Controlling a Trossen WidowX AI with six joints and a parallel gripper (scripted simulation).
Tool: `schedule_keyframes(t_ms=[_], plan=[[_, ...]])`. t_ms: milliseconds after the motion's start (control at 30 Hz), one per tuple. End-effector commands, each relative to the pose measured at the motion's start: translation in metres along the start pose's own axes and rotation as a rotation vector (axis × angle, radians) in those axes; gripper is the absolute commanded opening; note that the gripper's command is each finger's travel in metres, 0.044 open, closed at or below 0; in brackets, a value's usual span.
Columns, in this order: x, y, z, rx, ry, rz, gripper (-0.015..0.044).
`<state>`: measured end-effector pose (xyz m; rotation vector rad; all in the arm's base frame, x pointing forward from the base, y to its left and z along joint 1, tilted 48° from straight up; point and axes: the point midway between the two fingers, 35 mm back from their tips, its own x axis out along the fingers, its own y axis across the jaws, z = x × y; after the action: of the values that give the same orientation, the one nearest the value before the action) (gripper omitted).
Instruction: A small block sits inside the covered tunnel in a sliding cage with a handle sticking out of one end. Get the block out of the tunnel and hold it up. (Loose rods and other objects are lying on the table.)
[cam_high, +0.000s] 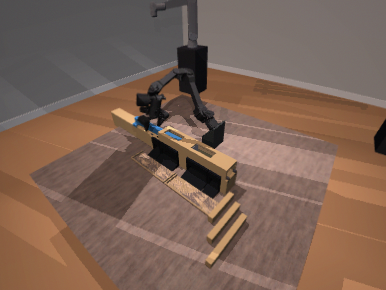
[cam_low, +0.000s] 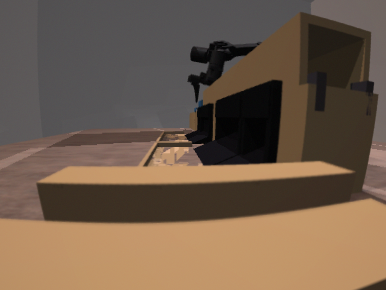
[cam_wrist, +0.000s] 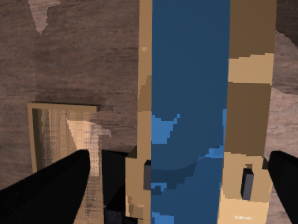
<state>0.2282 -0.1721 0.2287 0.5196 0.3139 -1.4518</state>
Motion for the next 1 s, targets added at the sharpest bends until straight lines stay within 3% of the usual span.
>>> schedule_keyframes(t_ms=[0, 367, 467, 533, 967], plan=[[0.000, 0.000, 0.000, 0.002, 0.000, 0.000, 0.0361], [0.000, 0.000, 0.000, 0.002, 0.000, 0.000, 0.0072], [0.000, 0.000, 0.000, 0.002, 0.000, 0.000, 0.0052], [-0.001, 0.000, -0.001, 0.002, 0.000, 0.000, 0.0000], [-0.003, 0.000, -0.040, 0.004, 0.006, 0.000, 0.0000]])
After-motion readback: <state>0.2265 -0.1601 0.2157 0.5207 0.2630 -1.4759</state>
